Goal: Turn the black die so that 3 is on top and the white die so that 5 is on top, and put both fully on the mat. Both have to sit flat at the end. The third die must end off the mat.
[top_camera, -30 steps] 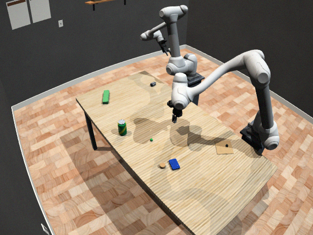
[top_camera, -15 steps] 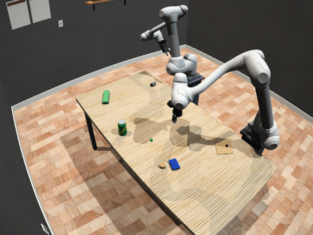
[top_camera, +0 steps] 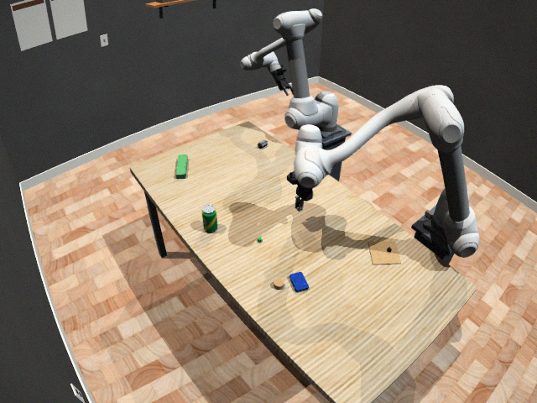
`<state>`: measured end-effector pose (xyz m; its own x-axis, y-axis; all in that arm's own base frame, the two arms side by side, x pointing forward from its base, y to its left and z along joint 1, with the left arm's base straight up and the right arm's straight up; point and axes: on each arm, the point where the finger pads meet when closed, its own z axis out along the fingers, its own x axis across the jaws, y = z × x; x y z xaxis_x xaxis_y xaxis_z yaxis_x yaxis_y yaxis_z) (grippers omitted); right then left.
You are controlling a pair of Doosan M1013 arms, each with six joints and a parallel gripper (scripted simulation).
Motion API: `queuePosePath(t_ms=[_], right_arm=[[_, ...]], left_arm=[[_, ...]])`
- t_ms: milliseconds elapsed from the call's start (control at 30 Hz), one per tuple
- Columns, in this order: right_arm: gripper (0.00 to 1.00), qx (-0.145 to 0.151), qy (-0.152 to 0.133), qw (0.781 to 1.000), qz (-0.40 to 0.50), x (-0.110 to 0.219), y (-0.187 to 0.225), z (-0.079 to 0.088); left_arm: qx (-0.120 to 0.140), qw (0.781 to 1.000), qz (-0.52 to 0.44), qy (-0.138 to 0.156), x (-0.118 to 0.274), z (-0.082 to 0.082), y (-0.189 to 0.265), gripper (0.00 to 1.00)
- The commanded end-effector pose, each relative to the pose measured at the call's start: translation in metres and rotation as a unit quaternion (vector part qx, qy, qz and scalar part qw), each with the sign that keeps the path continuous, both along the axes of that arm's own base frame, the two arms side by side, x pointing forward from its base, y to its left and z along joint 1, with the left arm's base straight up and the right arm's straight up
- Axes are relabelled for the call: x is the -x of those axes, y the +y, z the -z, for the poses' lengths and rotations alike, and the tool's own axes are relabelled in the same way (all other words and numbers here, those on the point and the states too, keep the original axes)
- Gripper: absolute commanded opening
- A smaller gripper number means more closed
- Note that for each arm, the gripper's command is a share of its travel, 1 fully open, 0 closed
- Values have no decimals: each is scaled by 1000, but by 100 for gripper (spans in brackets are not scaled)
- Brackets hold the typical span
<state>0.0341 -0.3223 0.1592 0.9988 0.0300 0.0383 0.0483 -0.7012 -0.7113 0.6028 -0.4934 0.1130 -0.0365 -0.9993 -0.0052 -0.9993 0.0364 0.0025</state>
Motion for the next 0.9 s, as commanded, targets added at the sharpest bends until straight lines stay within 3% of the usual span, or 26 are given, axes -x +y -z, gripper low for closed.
queuePosePath(t_ms=[0, 400, 867], right_arm=[[100, 4, 0, 1000, -1, 2, -1, 0], [100, 4, 0, 1000, -1, 2, -1, 0], [100, 4, 0, 1000, -1, 2, -1, 0]], left_arm=[[3, 1000, 2, -1, 2, -8, 3, 34], [3, 1000, 30, -1, 22, -23, 119, 34], [3, 998, 60, -1, 67, -28, 233, 34]])
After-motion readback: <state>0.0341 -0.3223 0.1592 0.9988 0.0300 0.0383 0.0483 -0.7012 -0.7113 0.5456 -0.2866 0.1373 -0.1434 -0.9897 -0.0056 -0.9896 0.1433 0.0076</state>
